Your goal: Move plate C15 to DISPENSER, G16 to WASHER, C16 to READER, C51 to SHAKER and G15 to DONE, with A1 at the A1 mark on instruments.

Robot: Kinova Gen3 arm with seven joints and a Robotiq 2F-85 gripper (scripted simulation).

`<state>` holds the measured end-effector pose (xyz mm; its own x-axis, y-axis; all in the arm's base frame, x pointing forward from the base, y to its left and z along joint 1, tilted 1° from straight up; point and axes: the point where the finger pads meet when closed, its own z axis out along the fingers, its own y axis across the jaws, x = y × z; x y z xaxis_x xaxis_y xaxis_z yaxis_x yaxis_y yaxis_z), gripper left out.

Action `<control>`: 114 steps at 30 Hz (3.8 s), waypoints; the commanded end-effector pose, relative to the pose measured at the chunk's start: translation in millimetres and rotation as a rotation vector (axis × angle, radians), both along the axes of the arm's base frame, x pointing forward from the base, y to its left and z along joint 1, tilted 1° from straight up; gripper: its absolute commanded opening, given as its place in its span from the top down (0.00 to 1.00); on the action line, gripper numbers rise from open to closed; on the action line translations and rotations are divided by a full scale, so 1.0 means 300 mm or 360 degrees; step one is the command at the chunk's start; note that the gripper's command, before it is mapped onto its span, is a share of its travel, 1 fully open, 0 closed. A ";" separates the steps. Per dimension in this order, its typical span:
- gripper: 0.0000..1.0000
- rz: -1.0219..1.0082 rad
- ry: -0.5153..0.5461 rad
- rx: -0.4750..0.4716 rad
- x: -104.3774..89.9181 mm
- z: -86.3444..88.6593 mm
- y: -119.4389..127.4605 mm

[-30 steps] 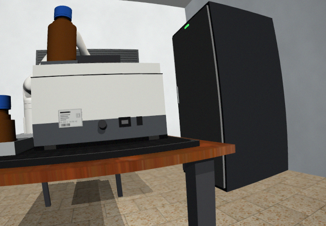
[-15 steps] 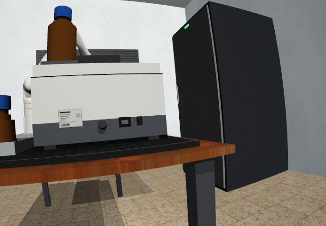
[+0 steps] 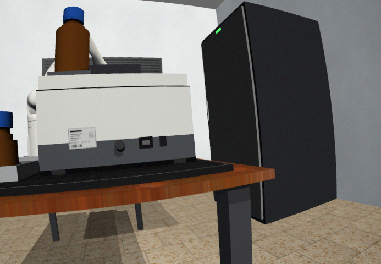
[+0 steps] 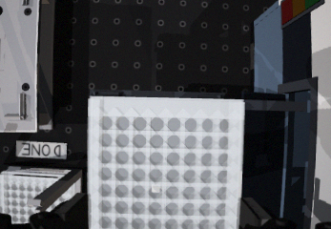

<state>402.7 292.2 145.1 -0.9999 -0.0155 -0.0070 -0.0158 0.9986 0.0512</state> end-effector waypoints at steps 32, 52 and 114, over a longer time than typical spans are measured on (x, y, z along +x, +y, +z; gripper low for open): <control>0.06 -0.0001 -0.0002 -0.0105 0.000 0.128 0.005; 0.06 -0.0001 -0.0002 -0.0105 0.000 0.156 0.006; 0.06 -0.0026 -0.0002 -0.0105 0.268 0.164 -0.435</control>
